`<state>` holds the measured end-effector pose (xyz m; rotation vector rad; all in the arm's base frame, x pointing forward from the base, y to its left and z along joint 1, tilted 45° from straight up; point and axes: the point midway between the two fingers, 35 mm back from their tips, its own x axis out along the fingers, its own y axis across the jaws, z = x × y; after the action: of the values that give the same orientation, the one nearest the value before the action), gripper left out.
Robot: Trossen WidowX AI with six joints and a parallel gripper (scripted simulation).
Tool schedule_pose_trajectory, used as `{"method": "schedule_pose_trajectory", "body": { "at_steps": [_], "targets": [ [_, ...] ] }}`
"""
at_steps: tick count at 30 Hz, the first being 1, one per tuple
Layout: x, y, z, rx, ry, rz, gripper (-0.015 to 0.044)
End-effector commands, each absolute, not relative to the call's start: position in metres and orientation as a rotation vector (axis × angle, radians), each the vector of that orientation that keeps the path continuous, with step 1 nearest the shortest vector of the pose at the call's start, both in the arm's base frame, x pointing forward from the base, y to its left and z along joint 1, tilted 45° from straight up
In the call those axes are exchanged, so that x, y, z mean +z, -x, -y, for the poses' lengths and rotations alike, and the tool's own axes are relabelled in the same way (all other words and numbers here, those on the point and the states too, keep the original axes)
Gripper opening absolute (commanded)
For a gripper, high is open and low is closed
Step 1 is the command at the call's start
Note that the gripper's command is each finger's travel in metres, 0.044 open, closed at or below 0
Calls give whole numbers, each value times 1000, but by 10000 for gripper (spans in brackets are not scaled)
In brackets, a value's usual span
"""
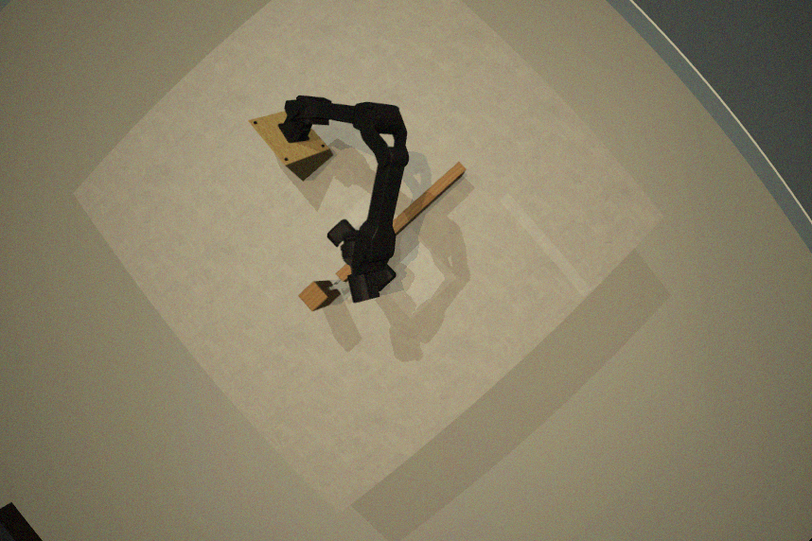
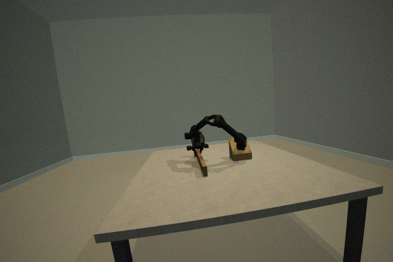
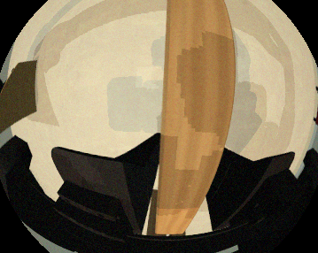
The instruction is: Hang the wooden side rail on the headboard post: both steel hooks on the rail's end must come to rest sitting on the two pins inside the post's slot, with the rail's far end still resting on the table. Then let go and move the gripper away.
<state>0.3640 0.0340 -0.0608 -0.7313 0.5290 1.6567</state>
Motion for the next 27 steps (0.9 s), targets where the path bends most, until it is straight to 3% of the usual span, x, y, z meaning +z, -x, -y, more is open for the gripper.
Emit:
{"method": "schedule_pose_trajectory", "body": {
  "at_steps": [1,27],
  "targets": [
    [-60,-367,-29,1648,742,-526,0],
    [-62,-367,-28,1648,742,-526,0]
  ]
}}
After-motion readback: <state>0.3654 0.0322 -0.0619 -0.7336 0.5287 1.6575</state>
